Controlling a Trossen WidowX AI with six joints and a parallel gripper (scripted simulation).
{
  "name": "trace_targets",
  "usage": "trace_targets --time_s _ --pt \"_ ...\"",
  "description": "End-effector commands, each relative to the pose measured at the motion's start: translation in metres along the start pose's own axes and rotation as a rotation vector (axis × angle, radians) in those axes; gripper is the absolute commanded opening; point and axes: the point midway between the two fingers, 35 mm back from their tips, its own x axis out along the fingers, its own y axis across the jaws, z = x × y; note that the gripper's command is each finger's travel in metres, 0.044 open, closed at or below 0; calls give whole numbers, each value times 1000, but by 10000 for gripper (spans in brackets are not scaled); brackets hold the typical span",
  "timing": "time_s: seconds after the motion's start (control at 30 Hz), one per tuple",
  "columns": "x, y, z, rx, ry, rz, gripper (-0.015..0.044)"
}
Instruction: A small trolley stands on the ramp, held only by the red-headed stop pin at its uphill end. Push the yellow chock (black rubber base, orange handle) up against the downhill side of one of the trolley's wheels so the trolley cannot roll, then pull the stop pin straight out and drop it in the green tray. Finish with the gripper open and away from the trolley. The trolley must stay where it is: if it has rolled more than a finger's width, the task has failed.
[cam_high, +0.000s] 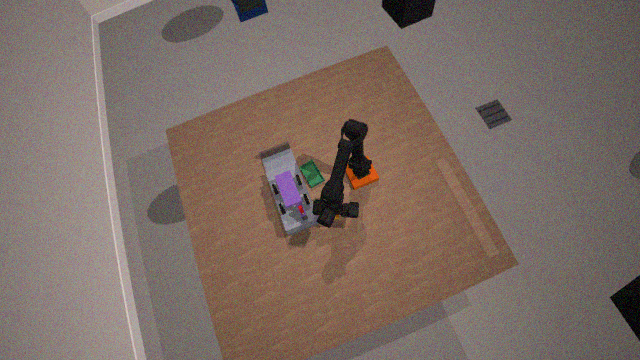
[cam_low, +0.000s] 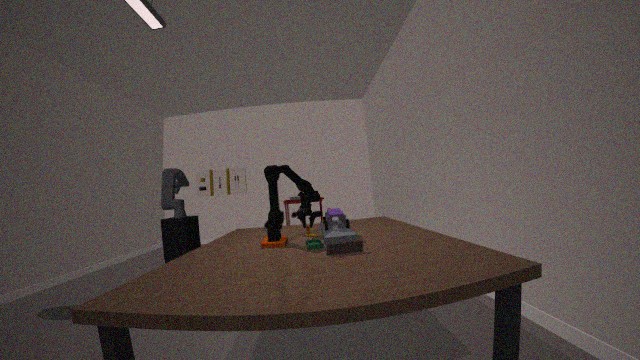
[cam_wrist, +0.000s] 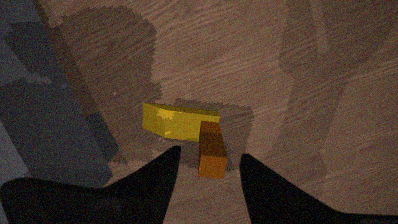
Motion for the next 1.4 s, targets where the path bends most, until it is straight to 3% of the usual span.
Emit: trace_targets --time_s 0.0,0.5,0.63,0.97,1.37 --pt "8 0 2 -4 -12 3 190" --pt "24 0 2 -4 -12 3 190" --pt "21 0 1 0 -2 -1 85" --pt "20 0 1 0 -3 0 0" --pt "-21 -3 4 -4 -12 2 0"
